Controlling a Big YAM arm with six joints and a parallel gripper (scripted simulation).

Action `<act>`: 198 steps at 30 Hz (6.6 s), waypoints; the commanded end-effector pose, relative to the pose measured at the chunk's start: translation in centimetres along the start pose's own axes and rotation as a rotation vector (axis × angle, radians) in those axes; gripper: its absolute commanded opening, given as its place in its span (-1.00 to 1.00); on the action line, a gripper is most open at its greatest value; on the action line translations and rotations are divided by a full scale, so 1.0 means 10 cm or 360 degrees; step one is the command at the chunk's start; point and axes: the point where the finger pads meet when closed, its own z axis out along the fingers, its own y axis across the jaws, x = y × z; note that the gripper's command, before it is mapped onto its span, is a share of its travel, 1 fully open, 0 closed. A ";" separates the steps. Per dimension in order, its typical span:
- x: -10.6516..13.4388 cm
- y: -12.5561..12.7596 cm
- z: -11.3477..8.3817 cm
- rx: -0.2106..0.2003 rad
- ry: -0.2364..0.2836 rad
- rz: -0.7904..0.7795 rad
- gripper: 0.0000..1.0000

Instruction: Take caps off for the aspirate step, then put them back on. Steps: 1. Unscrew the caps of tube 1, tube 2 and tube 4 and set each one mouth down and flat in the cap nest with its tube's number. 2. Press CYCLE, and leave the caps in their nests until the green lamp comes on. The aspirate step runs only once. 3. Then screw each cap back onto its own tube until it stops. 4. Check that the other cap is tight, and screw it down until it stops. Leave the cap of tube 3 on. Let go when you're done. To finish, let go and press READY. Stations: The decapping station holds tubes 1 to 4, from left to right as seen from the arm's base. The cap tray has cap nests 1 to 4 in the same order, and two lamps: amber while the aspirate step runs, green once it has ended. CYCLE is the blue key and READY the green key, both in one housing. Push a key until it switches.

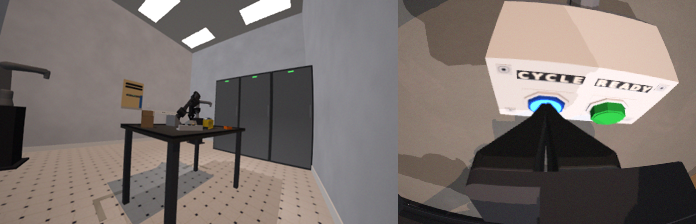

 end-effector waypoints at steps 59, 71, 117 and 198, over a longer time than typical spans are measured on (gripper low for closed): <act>-0.09 -0.02 -0.36 0.0013 -0.0001 -0.0032 -1.00; -0.61 -0.59 -0.32 0.0032 -0.0020 0.0754 1.00; -1.98 -2.34 -0.13 0.0016 -0.0011 0.0765 1.00; -1.85 -1.37 -0.90 0.0016 -0.0011 0.0764 -0.06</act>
